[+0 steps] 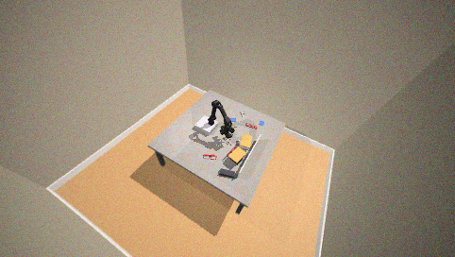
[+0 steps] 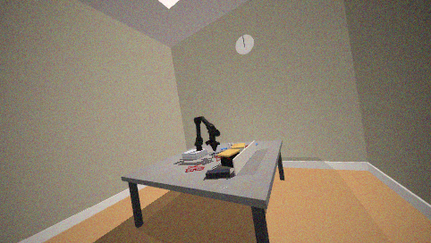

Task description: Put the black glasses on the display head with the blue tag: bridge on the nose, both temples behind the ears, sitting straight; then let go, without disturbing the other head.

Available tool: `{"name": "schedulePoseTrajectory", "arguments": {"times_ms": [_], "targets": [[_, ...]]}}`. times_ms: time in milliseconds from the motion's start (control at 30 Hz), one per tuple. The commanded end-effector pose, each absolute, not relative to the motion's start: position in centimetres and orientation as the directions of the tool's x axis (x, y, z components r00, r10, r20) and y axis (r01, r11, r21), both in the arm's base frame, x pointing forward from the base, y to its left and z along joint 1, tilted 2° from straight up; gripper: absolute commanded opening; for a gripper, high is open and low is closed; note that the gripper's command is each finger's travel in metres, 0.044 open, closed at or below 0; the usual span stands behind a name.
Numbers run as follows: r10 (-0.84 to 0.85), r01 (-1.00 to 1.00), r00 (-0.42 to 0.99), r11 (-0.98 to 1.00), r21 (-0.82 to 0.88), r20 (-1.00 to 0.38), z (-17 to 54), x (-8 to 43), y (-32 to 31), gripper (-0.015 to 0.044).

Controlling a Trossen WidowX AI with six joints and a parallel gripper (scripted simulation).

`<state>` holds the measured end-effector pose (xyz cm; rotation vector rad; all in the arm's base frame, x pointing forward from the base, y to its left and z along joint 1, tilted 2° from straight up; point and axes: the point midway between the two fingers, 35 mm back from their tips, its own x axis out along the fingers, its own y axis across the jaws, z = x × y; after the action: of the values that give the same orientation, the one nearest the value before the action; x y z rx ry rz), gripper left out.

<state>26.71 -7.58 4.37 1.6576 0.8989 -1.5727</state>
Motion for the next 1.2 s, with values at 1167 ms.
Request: {"name": "schedulePoseTrajectory", "arguments": {"times_ms": [1167], "targets": [[0.03,0.842,0.023,-0.539,0.003,-0.999,-0.7,26.2,-7.4,0.012]]}}
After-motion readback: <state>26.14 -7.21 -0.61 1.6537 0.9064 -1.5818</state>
